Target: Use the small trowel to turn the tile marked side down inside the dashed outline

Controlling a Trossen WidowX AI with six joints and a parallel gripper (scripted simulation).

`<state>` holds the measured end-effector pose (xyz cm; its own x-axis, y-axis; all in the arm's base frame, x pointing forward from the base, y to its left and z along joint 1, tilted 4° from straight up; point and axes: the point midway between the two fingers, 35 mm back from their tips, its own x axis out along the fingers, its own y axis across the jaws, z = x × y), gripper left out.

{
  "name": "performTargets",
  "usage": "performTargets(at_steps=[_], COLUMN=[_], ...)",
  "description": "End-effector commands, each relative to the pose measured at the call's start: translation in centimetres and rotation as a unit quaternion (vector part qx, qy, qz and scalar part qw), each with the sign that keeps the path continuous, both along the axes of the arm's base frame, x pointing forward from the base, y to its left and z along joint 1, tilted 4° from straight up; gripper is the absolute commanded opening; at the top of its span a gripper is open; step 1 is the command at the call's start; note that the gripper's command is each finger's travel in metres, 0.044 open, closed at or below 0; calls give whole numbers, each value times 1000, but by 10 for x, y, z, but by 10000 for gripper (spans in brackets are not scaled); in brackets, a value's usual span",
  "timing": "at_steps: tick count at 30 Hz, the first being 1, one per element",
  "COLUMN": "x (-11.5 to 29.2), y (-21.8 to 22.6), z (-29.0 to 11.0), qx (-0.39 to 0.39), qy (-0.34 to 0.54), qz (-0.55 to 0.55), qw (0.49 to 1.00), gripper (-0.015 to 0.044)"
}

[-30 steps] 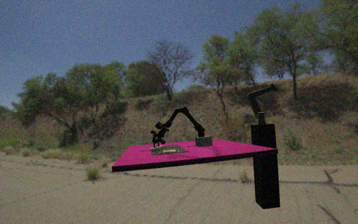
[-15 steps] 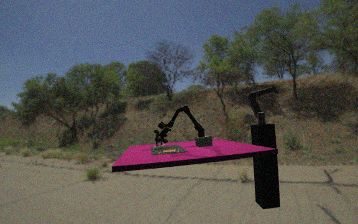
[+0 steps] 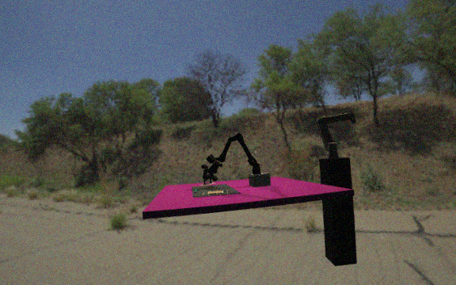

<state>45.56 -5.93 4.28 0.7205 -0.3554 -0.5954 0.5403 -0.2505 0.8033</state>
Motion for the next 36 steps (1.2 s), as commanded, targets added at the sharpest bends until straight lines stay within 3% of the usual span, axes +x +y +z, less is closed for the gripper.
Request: performTargets(at_steps=[1,7,35,36], x=[-13,-28,-25,-25], y=[-20,-40,-41,-41], z=[5,5,-32,-32], qx=[-4,-8,-8,-8], qy=[-10,-14,-14,-14], qz=[-9,-20,-20,-20], qw=[1000,1000,1000,1000], gripper=[0,0,0,26])
